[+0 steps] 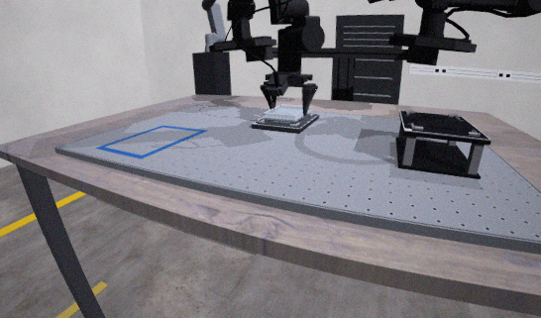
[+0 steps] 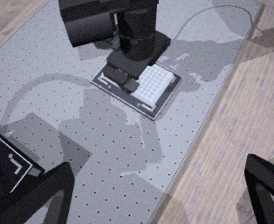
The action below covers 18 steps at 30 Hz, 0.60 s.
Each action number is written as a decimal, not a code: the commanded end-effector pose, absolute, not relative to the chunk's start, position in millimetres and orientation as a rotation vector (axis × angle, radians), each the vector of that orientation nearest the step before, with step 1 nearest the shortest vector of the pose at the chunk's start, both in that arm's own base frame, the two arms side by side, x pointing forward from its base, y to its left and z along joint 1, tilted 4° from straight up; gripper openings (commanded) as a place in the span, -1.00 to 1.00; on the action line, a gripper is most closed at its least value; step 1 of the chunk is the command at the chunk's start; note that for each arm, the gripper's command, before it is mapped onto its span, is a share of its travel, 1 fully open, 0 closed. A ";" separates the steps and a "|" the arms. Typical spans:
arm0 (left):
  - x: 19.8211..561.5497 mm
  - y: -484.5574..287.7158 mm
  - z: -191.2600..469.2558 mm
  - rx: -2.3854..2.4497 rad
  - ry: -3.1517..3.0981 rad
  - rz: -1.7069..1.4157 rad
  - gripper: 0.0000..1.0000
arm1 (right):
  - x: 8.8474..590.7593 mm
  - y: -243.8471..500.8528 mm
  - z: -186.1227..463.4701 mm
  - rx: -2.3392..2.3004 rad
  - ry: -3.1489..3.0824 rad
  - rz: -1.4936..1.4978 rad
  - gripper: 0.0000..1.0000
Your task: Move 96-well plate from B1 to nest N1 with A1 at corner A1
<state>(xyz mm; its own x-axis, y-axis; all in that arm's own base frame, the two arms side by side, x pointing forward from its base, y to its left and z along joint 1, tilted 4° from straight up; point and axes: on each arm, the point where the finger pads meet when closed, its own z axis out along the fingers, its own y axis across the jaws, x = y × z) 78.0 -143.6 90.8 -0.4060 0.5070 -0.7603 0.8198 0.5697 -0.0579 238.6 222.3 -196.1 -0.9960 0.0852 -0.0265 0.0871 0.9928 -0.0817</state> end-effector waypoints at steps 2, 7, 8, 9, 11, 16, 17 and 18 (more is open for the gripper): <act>77.5 -142.3 92.6 1.053 2.083 -0.564 1.00 | 253.3 227.6 -204.4 0.140 3.076 -0.096 0.64; 77.5 -142.3 92.6 1.053 2.083 -0.564 1.00 | 254.4 226.7 -211.6 0.166 3.069 -0.097 0.64; 77.5 -142.3 92.6 1.053 2.083 -0.564 1.00 | 254.5 226.3 -213.6 0.168 3.066 -0.099 0.64; 77.5 -142.3 92.6 1.053 2.083 -0.564 1.00 | 254.7 225.9 -215.2 0.170 3.064 -0.101 0.64; 77.5 -142.3 92.6 1.053 2.083 -0.564 1.00 | 255.0 225.1 -218.2 0.175 3.059 -0.105 0.64; 77.5 -142.3 92.6 1.053 2.083 -0.564 1.00 | 246.7 223.6 -209.9 0.168 3.057 -0.116 0.64; 77.5 -142.3 92.6 1.053 2.083 -0.564 1.00 | 245.2 222.0 -209.7 0.169 3.056 -0.122 0.64; 77.5 -142.3 92.6 1.053 2.083 -0.564 1.00 | 245.5 222.4 -208.8 0.170 3.052 -0.122 0.64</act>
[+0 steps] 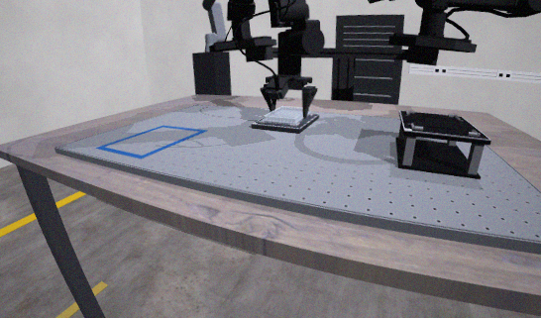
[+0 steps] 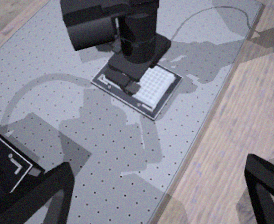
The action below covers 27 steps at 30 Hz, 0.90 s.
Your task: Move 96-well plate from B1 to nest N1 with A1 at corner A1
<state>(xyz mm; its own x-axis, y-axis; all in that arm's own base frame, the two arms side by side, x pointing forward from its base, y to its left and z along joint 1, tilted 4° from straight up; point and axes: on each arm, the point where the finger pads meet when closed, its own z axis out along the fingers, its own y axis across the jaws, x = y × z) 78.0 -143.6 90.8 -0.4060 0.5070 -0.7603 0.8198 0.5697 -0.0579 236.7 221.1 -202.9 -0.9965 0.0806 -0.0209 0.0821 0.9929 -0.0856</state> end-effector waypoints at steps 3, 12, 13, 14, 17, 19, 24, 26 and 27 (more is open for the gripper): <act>77.5 -142.3 92.6 1.053 2.083 -0.564 1.00 | 245.4 224.3 -205.7 0.163 3.048 -0.112 0.64; 77.5 -142.3 92.6 1.053 2.083 -0.564 1.00 | 243.2 222.8 -202.7 0.160 3.051 -0.122 0.64; 77.5 -142.3 92.6 1.053 2.083 -0.564 1.00 | 243.4 222.5 -202.7 0.162 3.051 -0.122 0.64; 77.5 -142.3 92.6 1.053 2.083 -0.564 1.00 | 243.7 222.3 -202.7 0.163 3.051 -0.122 0.64; 77.5 -142.3 92.6 1.053 2.083 -0.564 1.00 | 243.7 222.2 -202.7 0.164 3.051 -0.122 0.64; 77.5 -142.3 92.6 1.053 2.083 -0.564 1.00 | 243.7 222.2 -202.7 0.164 3.051 -0.122 0.64; 77.5 -142.3 92.6 1.053 2.083 -0.564 1.00 | 248.4 225.1 -201.6 0.170 3.044 -0.109 0.64; 77.5 -142.3 92.6 1.053 2.083 -0.564 1.00 | 246.4 224.8 -201.4 0.161 3.055 -0.113 0.64; 77.5 -142.3 92.6 1.053 2.083 -0.564 1.00 | 243.5 225.2 -200.0 0.144 3.073 -0.113 0.64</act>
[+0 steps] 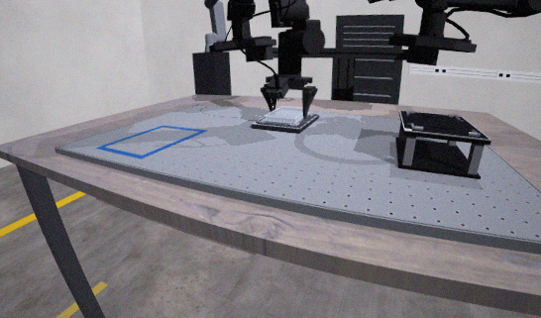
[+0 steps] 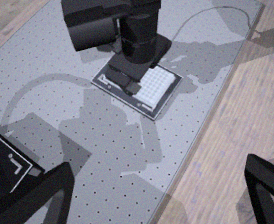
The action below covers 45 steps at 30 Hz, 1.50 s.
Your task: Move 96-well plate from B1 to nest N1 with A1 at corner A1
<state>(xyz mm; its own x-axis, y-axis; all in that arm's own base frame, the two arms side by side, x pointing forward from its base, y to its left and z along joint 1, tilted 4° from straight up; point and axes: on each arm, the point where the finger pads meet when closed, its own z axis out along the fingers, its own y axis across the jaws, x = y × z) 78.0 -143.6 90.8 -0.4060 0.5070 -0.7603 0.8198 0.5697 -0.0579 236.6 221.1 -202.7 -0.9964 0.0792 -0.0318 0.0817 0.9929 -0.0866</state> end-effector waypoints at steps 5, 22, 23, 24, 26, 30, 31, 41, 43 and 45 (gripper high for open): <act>77.5 -142.3 92.6 1.053 2.083 -0.564 1.00 | 245.4 227.0 -210.9 0.143 3.054 -0.102 0.64; 77.5 -142.3 92.6 1.053 2.083 -0.564 1.00 | 240.8 220.2 -217.3 0.154 3.050 -0.135 0.64; 77.5 -142.3 92.6 1.053 2.083 -0.564 1.00 | 239.6 220.2 -214.1 0.155 3.047 -0.134 0.64; 77.5 -142.3 92.6 1.053 2.083 -0.564 1.00 | 237.9 220.2 -209.5 0.157 3.042 -0.132 0.64; 77.5 -142.3 92.6 1.053 2.083 -0.564 1.00 | 237.0 222.1 -199.3 0.162 3.029 -0.119 0.64; 77.5 -142.3 92.6 1.053 2.083 -0.564 1.00 | 236.6 221.7 -199.8 0.162 3.030 -0.121 0.64; 77.5 -142.3 92.6 1.053 2.083 -0.564 1.00 | 236.4 221.5 -200.1 0.162 3.031 -0.122 0.64; 77.5 -142.3 92.6 1.053 2.083 -0.564 1.00 | 236.8 222.4 -193.9 0.162 3.029 -0.119 0.64; 77.5 -142.3 92.6 1.053 2.083 -0.564 1.00 | 234.4 220.2 -190.4 0.161 3.037 -0.135 0.64; 77.5 -142.3 92.6 1.053 2.083 -0.564 1.00 | 234.4 220.3 -189.0 0.161 3.037 -0.135 0.64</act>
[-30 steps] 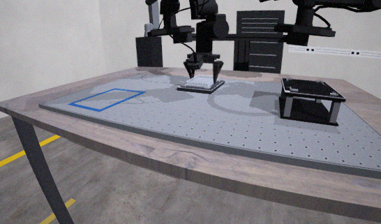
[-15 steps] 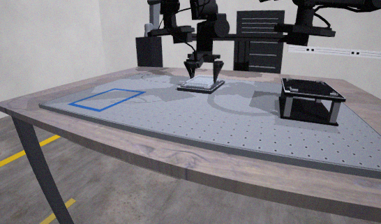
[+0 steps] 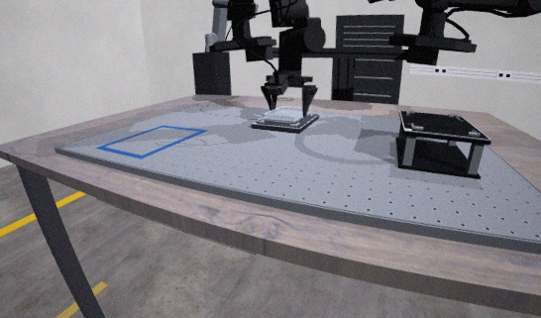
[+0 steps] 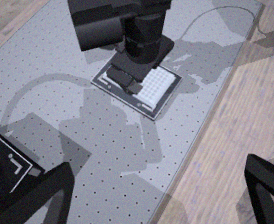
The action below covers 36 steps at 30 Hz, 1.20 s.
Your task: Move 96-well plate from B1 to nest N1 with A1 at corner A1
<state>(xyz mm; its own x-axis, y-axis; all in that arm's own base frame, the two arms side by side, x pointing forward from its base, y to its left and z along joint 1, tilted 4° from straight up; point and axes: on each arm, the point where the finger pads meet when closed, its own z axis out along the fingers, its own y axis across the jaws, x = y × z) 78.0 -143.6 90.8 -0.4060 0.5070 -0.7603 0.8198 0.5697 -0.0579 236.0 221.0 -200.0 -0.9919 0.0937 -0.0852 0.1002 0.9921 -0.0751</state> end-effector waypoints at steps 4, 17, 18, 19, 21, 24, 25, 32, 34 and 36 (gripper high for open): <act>77.5 -142.3 92.6 1.053 2.083 -0.564 1.00 | 234.3 220.4 -186.8 0.161 3.037 -0.135 0.64; 77.5 -142.3 92.6 1.053 2.083 -0.564 1.00 | 234.3 220.4 -186.8 0.156 3.037 -0.135 0.64; 77.5 -142.3 92.6 1.053 2.083 -0.564 1.00 | 234.3 220.4 -186.8 0.156 3.037 -0.135 0.64; 77.5 -142.3 92.6 1.053 2.083 -0.564 1.00 | 234.3 220.4 -186.8 0.156 3.037 -0.135 0.64; 77.5 -142.3 92.6 1.053 2.083 -0.564 1.00 | 234.6 219.9 -186.6 0.145 3.036 -0.140 0.64; 77.5 -142.3 92.6 1.053 2.083 -0.564 1.00 | 236.2 219.8 -184.7 0.124 3.028 -0.148 0.64; 77.5 -142.3 92.6 1.053 2.083 -0.564 1.00 | 240.4 224.1 -182.5 0.121 3.017 -0.135 0.64; 77.5 -142.3 92.6 1.053 2.083 -0.564 1.00 | 241.4 228.3 -179.1 0.119 3.014 -0.118 0.64; 77.5 -142.3 92.6 1.053 2.083 -0.564 1.00 | 245.8 227.7 -180.5 0.123 3.019 -0.127 0.64; 77.5 -142.3 92.6 1.053 2.083 -0.564 1.00 | 244.3 230.3 -180.9 0.125 3.045 -0.109 0.64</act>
<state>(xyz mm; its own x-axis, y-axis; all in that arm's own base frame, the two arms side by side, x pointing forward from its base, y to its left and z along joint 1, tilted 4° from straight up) 78.0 -143.6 90.8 -0.4060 0.5070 -0.7603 0.8198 0.5697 -0.0579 237.0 219.4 -191.2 -0.9915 0.0884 -0.0954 0.0968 0.9915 -0.0870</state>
